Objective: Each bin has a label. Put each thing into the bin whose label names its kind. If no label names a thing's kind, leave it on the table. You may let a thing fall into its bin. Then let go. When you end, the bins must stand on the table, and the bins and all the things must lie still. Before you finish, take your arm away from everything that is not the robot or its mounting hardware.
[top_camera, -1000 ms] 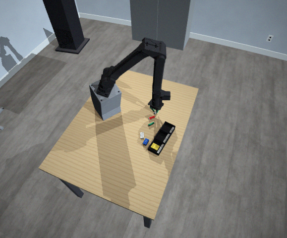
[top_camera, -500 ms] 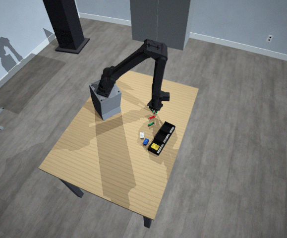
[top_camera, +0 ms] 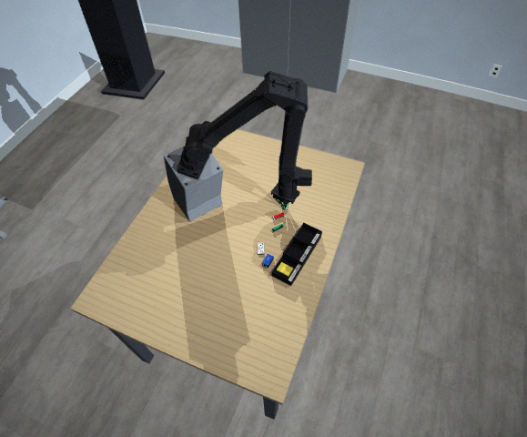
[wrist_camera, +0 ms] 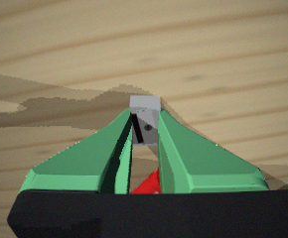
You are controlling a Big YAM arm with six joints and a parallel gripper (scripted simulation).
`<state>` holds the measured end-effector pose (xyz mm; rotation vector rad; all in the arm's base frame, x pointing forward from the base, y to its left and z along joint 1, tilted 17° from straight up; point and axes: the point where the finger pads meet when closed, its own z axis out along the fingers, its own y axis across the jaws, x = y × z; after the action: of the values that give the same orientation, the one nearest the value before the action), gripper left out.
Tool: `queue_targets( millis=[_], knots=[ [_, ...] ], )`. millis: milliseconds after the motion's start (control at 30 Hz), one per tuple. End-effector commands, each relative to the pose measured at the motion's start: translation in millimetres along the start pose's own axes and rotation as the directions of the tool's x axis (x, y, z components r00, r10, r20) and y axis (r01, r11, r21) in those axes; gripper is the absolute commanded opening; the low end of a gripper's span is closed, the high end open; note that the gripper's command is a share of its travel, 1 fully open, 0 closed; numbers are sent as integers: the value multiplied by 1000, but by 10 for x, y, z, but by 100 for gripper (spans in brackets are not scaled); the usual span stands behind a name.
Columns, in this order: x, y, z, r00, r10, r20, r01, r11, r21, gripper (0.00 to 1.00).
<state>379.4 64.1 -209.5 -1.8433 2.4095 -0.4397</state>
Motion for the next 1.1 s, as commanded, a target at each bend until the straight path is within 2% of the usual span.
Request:
queue_targets(
  millis=[0,900,933,1067],
  knots=[
    [40,31,47,1000,-4,-5,4,1000,-16,9],
    [43,24,53,1000,-2,-1,2,1000,-9,9],
    [3,-28,-94,1000,0,7,0,1000,3,9],
    [-51,-7,-173,1000,-3,11,3,1000,5,9]
  ],
)
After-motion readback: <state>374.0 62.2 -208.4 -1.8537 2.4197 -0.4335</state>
